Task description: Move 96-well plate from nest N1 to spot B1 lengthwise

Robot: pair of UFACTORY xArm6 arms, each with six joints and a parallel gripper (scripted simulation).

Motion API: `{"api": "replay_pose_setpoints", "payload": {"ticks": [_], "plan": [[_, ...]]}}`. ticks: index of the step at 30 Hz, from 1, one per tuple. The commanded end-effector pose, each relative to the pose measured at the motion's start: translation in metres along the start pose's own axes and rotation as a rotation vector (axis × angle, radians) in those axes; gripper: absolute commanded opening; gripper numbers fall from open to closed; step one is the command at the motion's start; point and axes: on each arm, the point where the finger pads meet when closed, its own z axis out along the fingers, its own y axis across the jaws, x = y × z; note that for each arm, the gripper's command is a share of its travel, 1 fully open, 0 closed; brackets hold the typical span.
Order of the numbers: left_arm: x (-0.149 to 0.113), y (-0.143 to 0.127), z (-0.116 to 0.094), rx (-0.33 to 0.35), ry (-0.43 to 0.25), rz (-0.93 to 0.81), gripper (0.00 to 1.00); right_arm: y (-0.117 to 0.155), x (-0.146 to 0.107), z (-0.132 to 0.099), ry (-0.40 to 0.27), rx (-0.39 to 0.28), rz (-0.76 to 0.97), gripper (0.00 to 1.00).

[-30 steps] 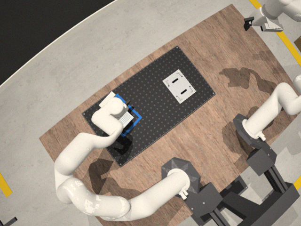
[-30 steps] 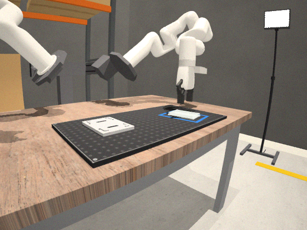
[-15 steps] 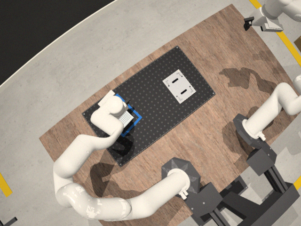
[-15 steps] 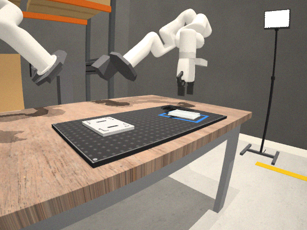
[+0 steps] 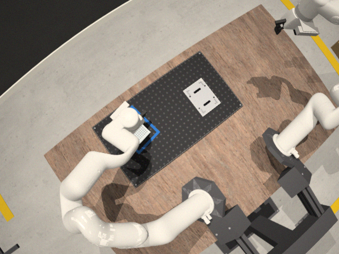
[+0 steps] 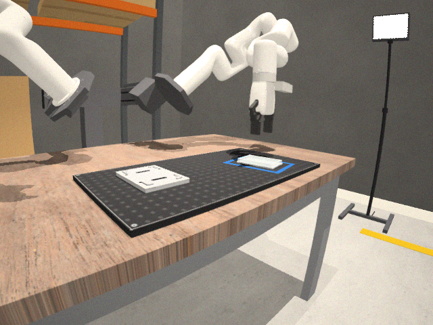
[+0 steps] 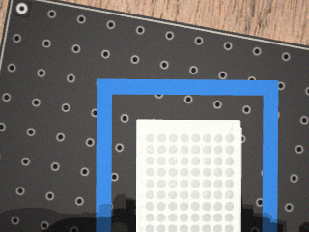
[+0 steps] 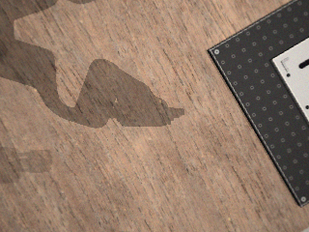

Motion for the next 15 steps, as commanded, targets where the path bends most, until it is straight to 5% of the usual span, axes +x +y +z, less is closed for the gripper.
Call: {"api": "replay_pose_setpoints", "payload": {"ticks": [1, 15], "plan": [[0.001, 0.0, -0.001, -0.001, 0.002, -0.001, 1.0, 0.0, 0.0, -0.001, -0.001, -0.002, 0.001, 1.0], [-0.012, 0.035, -0.001, -0.001, 0.002, -0.001, 1.0, 0.0, 0.0, -0.001, -0.001, -0.002, 0.001, 1.0]]}}
